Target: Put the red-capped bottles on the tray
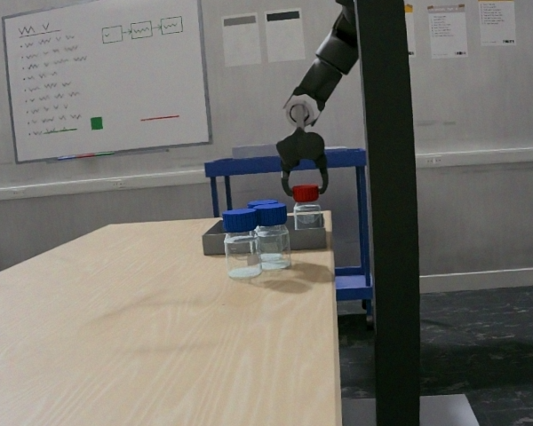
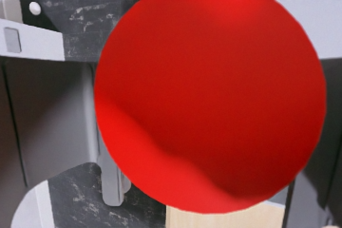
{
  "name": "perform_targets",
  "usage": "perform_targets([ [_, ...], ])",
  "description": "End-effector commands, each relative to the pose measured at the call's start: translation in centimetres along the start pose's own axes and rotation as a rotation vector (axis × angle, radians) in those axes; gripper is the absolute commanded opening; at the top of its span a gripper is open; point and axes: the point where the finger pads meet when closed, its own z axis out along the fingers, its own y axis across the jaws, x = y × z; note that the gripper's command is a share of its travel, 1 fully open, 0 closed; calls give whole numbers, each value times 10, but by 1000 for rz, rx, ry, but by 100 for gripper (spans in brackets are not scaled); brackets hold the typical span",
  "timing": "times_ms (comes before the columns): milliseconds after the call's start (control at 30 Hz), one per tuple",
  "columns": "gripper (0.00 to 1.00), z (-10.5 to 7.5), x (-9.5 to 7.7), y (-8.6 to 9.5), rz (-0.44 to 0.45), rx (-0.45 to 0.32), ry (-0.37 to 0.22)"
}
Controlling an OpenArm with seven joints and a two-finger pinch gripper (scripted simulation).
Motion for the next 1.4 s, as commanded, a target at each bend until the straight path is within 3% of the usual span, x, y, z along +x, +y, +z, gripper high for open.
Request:
perform_targets([
  [0, 0, -1, -1, 1, 1, -2, -1],
  [1367, 0, -1, -1, 0, 1, -4, 32],
])
